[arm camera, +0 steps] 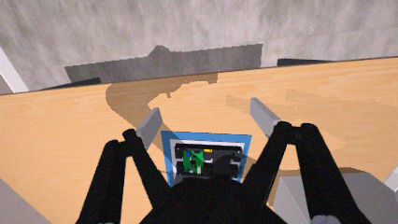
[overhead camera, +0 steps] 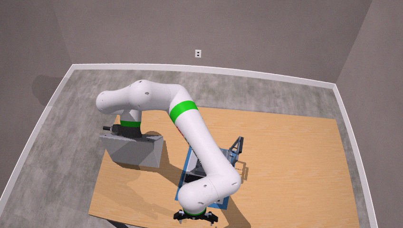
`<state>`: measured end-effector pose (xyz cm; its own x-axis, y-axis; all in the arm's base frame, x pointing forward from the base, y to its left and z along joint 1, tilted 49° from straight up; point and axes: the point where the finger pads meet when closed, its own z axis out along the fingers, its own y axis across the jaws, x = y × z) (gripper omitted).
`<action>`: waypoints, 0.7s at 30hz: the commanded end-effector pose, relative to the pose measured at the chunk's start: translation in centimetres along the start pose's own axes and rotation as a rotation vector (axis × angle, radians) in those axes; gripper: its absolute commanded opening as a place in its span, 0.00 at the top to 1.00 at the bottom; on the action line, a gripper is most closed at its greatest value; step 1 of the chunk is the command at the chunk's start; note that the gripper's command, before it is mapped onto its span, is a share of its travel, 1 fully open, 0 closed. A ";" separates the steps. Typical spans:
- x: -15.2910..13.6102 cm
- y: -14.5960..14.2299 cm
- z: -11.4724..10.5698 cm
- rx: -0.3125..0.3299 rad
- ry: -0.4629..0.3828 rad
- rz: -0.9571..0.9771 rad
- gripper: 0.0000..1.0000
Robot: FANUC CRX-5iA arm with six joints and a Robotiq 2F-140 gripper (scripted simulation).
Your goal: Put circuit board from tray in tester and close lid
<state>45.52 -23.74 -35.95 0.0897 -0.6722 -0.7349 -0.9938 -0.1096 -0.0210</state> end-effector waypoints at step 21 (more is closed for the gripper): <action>-12.4 -5.3 -9.7 -0.010 -0.019 0.074 0.00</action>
<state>49.61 -22.44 -23.56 0.0299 -0.6652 -0.7461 -0.9967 -0.0759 0.0277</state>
